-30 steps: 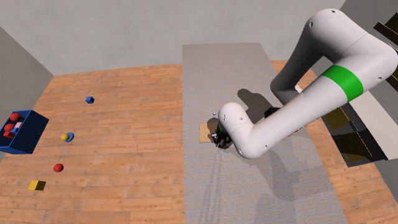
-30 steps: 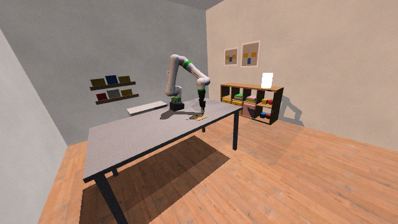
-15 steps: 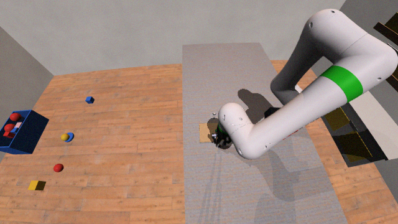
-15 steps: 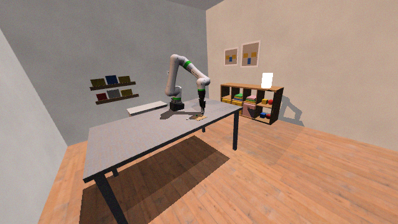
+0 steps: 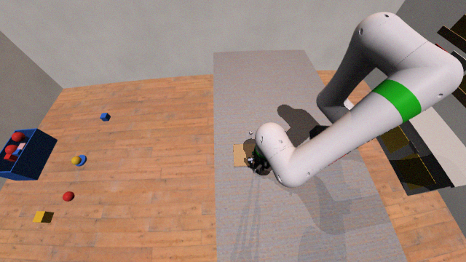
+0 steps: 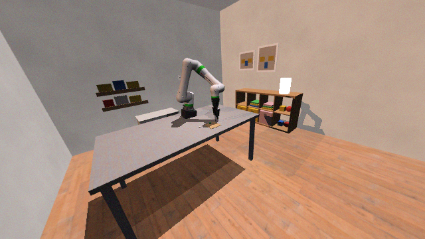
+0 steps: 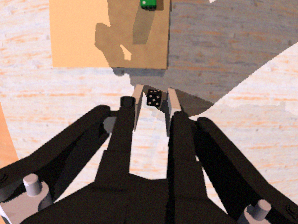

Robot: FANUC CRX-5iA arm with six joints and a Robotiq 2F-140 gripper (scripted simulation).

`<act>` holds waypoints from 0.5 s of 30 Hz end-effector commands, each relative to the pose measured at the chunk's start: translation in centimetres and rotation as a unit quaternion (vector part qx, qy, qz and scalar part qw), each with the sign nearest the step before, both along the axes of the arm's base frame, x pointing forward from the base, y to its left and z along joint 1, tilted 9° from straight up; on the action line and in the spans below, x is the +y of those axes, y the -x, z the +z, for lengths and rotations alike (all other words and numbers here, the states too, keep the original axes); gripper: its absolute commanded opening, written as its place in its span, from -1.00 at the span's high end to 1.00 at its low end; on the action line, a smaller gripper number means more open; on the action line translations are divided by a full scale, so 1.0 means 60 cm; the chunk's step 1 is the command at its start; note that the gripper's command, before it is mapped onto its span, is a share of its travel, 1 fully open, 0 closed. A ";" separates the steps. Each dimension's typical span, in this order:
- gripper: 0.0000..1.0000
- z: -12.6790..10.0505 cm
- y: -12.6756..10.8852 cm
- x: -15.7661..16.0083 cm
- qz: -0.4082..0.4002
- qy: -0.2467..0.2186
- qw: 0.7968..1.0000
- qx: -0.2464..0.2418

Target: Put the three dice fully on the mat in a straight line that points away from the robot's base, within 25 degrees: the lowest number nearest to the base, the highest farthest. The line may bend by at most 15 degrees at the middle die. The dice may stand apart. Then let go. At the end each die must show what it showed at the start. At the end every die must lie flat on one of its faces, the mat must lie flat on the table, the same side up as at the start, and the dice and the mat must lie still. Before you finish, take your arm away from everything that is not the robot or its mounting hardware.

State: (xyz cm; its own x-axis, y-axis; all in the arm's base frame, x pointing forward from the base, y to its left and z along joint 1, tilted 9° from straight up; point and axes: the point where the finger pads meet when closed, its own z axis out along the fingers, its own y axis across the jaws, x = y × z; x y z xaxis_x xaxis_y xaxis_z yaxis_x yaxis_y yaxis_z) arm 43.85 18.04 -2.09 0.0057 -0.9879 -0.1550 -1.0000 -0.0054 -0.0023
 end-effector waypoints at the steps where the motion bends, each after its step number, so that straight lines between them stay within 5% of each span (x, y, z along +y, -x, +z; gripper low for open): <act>1: 0.63 -0.005 0.000 0.001 0.000 0.000 1.000 0.000; 15: 0.63 -0.008 0.000 0.001 0.000 0.000 1.000 0.000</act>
